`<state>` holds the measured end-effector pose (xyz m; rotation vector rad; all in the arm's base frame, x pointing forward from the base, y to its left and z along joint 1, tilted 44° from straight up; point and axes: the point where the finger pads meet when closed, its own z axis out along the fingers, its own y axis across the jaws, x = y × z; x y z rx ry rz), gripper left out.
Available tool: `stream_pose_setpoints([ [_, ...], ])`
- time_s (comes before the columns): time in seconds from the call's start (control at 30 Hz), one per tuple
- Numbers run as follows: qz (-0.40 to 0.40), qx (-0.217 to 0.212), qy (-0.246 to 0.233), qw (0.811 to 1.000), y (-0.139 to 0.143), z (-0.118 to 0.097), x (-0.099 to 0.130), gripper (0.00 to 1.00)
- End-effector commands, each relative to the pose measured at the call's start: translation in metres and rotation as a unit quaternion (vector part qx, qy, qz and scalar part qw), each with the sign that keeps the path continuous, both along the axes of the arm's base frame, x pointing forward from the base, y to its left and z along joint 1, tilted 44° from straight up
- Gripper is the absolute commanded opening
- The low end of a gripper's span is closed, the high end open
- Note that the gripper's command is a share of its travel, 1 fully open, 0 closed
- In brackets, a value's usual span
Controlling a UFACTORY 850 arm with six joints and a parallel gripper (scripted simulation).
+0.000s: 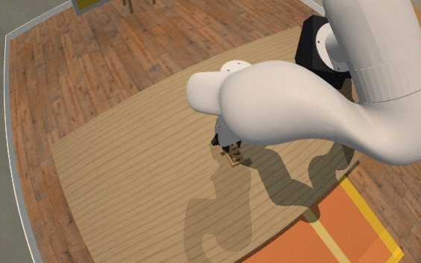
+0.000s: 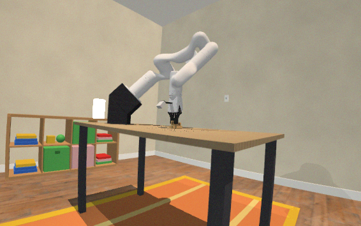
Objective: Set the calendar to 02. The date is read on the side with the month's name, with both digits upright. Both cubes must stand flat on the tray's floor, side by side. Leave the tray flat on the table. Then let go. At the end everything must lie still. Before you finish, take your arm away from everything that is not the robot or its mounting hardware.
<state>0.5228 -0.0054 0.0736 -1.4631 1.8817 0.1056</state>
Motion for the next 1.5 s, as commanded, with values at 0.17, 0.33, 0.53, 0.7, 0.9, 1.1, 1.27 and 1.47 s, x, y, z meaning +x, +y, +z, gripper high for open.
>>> stream_pose_setpoints([
  [0.17,0.000,0.000,0.000,1.000,0.0012,-0.0021,0.0019,0.27],
  [0.33,0.000,0.000,0.000,1.000,0.0024,-0.0038,0.0031,0.27],
  [0.53,0.000,0.000,0.000,1.000,0.0032,-0.0050,0.0039,0.27],
  [0.7,0.000,0.000,0.000,1.000,0.0037,-0.0059,0.0045,0.27],
  [0.9,0.000,0.000,0.000,1.000,0.0039,-0.0061,0.0046,0.27],
  [1.1,0.000,0.000,0.000,1.000,0.0039,-0.0061,0.0046,0.27],
  [1.27,0.000,0.000,0.000,1.000,0.0039,-0.0061,0.0046,0.27],
  [1.47,0.000,0.000,0.000,1.000,0.0039,-0.0061,0.0046,0.27],
])
